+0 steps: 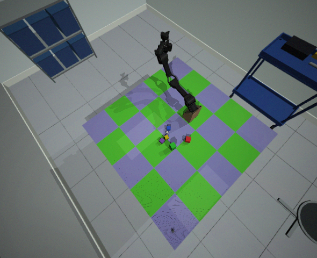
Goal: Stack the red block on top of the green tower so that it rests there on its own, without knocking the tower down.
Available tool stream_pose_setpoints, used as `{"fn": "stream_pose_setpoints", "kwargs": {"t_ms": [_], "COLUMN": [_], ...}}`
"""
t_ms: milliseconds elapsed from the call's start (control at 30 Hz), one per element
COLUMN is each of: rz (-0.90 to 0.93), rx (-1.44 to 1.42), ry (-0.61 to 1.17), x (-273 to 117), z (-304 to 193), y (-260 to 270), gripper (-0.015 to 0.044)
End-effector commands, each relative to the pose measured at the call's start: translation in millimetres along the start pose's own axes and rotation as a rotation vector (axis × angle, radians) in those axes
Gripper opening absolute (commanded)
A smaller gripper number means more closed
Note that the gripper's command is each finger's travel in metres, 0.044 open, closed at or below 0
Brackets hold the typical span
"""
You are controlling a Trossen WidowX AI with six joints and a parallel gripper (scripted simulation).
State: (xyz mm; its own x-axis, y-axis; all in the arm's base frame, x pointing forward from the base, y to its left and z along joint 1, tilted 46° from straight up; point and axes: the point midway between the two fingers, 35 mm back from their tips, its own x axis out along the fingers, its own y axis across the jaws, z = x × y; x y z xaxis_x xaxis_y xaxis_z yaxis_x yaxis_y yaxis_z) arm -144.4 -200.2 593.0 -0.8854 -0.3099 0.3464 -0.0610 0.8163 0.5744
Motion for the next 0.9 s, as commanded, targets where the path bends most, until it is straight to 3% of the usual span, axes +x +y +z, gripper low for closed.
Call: {"fn": "stream_pose_setpoints", "kwargs": {"t_ms": [0, 367, 867], "rz": [0.002, 0.222, 0.643], "rx": [0.007, 0.553, 1.214], "ry": [0.002, 0.224, 0.714], "x": [0, -41, -171], "z": [0, 14, 95], "y": [2, 142, 336], "gripper": [0.0426, 0.0440, 0.0440]}}
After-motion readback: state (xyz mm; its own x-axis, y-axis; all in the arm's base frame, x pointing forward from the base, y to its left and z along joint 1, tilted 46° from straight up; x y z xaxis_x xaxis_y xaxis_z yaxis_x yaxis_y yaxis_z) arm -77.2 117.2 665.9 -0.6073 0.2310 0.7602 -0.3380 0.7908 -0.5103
